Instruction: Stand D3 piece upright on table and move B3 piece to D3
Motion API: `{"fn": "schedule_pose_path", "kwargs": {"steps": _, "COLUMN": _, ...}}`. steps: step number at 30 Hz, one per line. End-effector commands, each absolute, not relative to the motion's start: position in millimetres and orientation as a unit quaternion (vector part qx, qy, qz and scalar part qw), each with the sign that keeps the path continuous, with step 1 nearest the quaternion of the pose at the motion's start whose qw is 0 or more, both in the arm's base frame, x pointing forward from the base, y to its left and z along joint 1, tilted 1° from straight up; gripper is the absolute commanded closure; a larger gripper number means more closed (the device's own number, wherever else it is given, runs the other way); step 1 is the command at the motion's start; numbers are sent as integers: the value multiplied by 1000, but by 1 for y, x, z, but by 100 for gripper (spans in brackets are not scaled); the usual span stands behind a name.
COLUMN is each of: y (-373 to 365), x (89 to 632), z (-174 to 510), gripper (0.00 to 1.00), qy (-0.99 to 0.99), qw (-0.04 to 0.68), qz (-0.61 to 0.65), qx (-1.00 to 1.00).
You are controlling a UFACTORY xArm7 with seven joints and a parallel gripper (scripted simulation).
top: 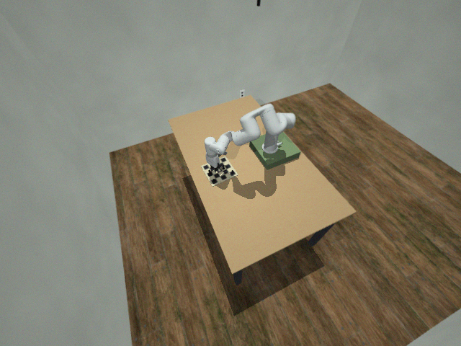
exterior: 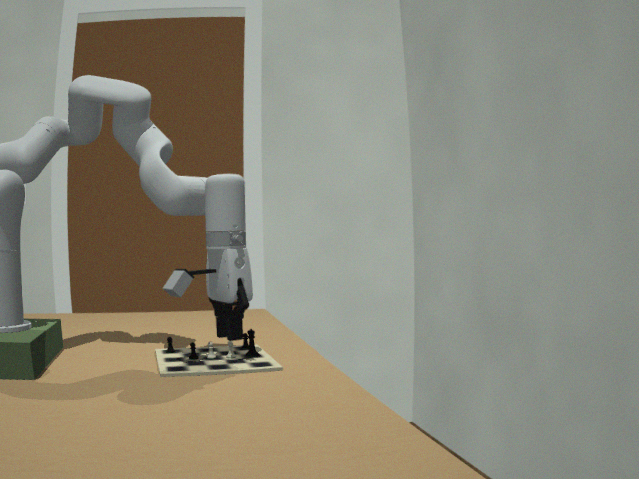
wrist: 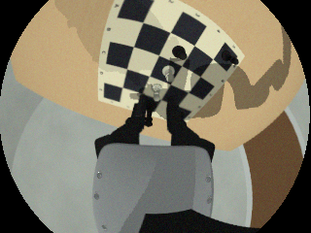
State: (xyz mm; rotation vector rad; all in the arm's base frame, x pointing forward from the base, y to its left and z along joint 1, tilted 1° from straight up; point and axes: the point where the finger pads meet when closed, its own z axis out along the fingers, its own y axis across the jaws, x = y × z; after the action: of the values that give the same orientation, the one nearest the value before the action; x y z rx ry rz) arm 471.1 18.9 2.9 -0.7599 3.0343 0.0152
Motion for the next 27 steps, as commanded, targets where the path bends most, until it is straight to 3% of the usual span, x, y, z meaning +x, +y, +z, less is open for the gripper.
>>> {"fn": "schedule_pose_path", "kwargs": {"steps": 1, "y": 19, "x": 473, "z": 4, "gripper": 66, "qy": 970, "qw": 9, "qz": 5, "qx": -243}}
{"fn": "schedule_pose_path", "kwargs": {"steps": 27, "y": 19, "x": 473, "z": -6, "gripper": 66, "qy": 970, "qw": 9, "qz": 5, "qx": -243}}
